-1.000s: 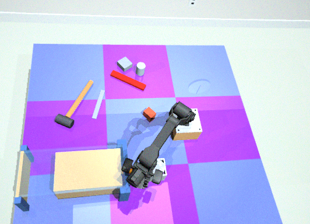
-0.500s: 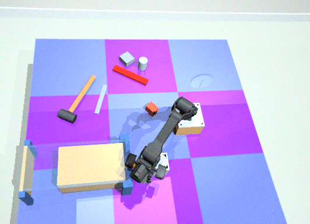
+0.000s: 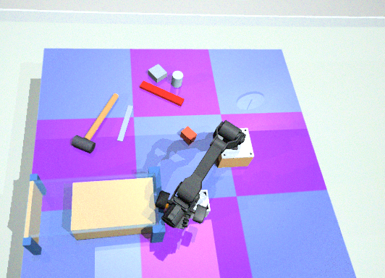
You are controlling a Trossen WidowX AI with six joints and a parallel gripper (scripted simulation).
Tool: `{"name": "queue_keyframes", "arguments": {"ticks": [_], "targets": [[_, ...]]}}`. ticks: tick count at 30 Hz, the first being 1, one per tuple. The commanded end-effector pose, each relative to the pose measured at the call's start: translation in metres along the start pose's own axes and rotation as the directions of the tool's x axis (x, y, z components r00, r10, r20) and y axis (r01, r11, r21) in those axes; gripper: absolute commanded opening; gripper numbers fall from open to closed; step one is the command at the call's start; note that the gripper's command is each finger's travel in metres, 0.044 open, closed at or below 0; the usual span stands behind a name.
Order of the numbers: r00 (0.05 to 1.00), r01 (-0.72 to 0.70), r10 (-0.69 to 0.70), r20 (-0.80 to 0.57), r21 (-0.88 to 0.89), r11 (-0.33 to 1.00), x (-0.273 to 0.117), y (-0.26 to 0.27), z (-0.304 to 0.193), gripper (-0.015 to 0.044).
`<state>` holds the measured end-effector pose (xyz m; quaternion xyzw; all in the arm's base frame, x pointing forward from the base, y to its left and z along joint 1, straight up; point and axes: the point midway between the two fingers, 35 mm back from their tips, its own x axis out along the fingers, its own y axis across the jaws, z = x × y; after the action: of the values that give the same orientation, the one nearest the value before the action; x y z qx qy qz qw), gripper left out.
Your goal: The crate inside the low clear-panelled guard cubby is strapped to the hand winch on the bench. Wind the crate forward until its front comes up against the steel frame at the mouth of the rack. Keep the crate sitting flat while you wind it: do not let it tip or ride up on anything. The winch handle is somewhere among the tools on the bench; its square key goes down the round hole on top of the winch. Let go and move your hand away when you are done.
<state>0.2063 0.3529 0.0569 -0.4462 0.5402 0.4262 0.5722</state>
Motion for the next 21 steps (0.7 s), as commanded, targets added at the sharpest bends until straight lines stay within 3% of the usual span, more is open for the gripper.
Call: {"name": "queue_keyframes", "arguments": {"ticks": [1,21], "targets": [[0.999,-0.047,0.048,0.023,-0.043,0.998,-0.0035,0.0265,0.0099,0.0000],[0.999,-0.047,0.048,0.023,-0.043,0.998,-0.0036,0.0284,0.0106,0.0000]]}}
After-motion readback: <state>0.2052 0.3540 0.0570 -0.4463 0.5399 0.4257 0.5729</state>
